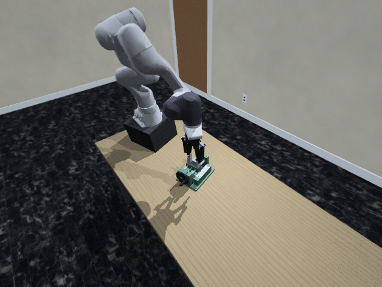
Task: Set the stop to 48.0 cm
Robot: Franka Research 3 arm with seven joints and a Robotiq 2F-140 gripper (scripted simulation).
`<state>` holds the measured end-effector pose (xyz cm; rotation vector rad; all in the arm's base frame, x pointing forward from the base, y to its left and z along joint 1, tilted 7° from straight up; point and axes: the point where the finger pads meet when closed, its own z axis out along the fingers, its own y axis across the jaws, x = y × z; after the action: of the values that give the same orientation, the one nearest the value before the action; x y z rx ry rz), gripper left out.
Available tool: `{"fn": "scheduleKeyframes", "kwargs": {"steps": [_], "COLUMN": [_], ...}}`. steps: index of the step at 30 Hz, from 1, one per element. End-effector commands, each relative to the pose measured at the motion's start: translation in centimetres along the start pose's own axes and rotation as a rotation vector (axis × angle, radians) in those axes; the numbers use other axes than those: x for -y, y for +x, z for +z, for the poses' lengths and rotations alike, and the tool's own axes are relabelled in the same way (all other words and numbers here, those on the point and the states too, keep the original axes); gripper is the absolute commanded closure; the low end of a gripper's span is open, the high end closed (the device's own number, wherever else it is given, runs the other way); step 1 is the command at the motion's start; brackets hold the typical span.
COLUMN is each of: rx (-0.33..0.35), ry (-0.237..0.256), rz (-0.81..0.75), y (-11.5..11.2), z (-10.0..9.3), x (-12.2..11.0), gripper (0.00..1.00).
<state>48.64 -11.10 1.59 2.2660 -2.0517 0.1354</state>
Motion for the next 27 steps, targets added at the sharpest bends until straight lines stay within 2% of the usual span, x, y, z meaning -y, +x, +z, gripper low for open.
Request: {"fn": "scheduleKeyframes", "kwargs": {"steps": [1, 13, 15, 19, 21, 24, 27], "rx": [-0.003, -0.003, -0.003, -0.003, -0.003, -0.003, -0.003], "ry": [0.004, 0.004, 0.004, 0.004, 0.004, 0.004, 0.004], "rz": [0.004, 0.004, 0.004, 0.004, 0.004, 0.004, 0.004], "y": [0.1, 0.5, 2.1, 7.4, 7.4, 9.4, 9.4], "z": [-0.1, -0.1, -0.1, -0.1, -0.1, -0.1, -0.1], "x": [0.2, 0.1, -0.2, -1.2, -1.2, -1.5, -1.5], "gripper": [0.67, 0.67, 0.67, 0.67, 0.67, 0.67, 0.67]}}
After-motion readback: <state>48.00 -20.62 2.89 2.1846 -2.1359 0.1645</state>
